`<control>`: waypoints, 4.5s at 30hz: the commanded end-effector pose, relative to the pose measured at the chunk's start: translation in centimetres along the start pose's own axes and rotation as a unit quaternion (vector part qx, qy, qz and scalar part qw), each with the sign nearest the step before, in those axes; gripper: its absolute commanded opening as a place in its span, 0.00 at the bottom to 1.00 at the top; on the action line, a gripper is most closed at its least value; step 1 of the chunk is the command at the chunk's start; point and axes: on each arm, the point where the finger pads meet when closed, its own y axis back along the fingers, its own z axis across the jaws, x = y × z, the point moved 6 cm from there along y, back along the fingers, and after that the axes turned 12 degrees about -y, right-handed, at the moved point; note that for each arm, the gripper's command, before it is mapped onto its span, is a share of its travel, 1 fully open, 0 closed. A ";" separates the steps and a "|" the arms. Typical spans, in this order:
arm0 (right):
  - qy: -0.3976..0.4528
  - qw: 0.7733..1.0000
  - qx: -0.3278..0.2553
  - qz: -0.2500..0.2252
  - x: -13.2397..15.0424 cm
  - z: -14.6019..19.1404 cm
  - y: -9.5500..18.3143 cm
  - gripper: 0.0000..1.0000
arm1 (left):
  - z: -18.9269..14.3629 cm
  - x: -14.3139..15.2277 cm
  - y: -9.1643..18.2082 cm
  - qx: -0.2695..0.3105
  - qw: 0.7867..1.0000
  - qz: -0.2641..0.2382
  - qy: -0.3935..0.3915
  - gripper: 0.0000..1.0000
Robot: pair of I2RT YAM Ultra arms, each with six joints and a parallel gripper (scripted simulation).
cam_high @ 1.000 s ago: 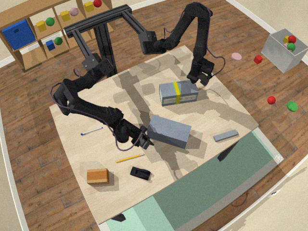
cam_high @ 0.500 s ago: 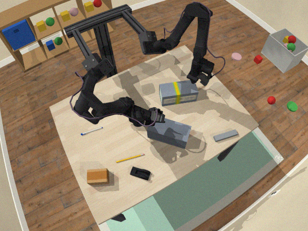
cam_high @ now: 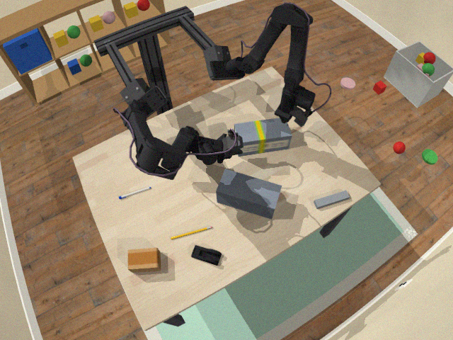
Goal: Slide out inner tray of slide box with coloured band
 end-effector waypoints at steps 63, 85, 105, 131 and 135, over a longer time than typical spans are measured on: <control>0.142 0.980 -0.139 0.005 14.2 8.6 -3.7 0.01 | 0.0 -0.4 -2.1 0.004 1.000 -0.010 -0.003 0.01; 0.142 0.980 -0.139 0.005 14.2 8.6 -3.7 0.01 | -0.5 0.5 -3.4 0.010 1.000 0.005 -0.007 0.01; 0.140 0.981 -0.136 0.010 14.3 8.8 -4.7 0.01 | -1.2 2.3 -3.6 0.028 0.999 0.039 -0.015 0.01; 0.144 0.981 -0.128 0.007 13.1 8.5 -6.2 0.01 | -1.9 4.1 -4.1 0.052 0.995 0.079 -0.025 0.01; 0.144 0.981 -0.130 0.005 12.9 8.7 -6.4 0.01 | -1.9 4.1 -4.1 0.052 0.995 0.079 -0.025 0.01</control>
